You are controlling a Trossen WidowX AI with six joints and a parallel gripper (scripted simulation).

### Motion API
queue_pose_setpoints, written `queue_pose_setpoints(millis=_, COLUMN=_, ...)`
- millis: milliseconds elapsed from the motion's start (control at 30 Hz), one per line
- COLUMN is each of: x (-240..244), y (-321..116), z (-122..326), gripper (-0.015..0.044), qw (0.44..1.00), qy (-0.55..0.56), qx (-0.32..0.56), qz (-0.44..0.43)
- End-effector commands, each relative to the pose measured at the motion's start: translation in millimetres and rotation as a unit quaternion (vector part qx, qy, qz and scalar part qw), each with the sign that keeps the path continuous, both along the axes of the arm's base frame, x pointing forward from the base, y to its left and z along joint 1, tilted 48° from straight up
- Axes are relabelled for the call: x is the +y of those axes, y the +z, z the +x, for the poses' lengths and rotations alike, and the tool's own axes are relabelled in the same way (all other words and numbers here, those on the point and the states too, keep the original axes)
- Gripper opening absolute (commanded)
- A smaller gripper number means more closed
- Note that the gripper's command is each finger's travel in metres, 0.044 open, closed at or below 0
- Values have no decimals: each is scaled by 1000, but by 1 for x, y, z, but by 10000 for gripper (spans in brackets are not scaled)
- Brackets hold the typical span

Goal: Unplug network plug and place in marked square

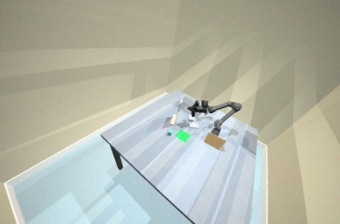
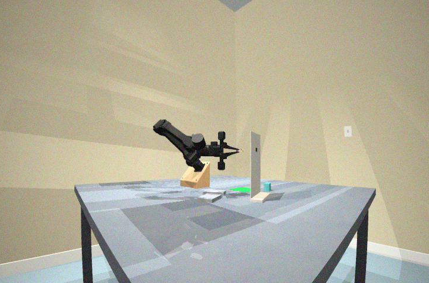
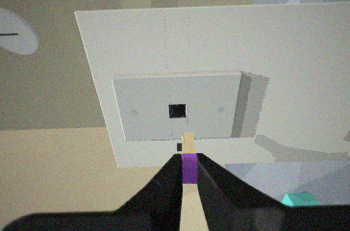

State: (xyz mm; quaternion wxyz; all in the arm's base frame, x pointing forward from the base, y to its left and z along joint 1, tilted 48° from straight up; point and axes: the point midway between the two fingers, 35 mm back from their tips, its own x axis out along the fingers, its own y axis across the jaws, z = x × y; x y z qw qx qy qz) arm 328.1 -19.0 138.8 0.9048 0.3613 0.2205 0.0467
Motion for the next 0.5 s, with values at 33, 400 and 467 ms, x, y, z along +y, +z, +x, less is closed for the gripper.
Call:
queue_pose_setpoints(millis=33, x=2, y=1, z=0, gripper=0, qw=1000, qy=0, qx=0, qz=0)
queue_pose_setpoints(millis=400, x=27, y=25, z=-9, gripper=0, qw=1000, qy=2, qx=0, qz=0)
queue_pose_setpoints(millis=467, x=32, y=29, z=-11, gripper=0, qw=1000, qy=2, qx=0, qz=0)
